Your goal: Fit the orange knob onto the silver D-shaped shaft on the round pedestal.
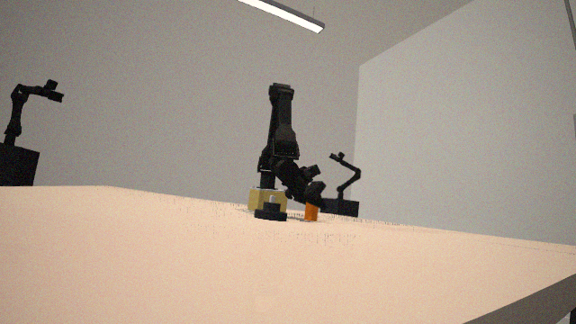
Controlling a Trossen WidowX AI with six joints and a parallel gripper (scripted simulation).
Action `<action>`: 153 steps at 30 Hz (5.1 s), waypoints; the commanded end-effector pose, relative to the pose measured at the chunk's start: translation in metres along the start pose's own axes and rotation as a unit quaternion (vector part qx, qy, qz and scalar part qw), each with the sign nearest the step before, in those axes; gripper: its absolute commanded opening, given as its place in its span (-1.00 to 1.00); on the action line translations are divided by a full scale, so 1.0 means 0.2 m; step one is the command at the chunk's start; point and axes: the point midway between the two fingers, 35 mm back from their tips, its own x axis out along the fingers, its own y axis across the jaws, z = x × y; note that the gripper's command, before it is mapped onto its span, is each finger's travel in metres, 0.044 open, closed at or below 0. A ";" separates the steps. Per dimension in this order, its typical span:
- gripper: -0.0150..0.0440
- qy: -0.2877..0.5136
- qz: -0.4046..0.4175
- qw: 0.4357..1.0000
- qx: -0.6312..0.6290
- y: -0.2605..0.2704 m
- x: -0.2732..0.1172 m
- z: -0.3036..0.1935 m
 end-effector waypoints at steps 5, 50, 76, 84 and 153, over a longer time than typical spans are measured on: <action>0.48 -0.002 0.000 1.000 -0.001 0.00 0.00 0.00; 1.00 0.454 -0.003 0.891 -0.001 -0.01 -0.30 0.41; 1.00 0.437 -0.125 0.859 0.238 0.00 -0.21 0.26; 1.00 0.437 -0.125 0.859 0.238 0.00 -0.16 0.20; -0.49 0.437 -0.125 0.859 0.238 -0.03 0.00 0.02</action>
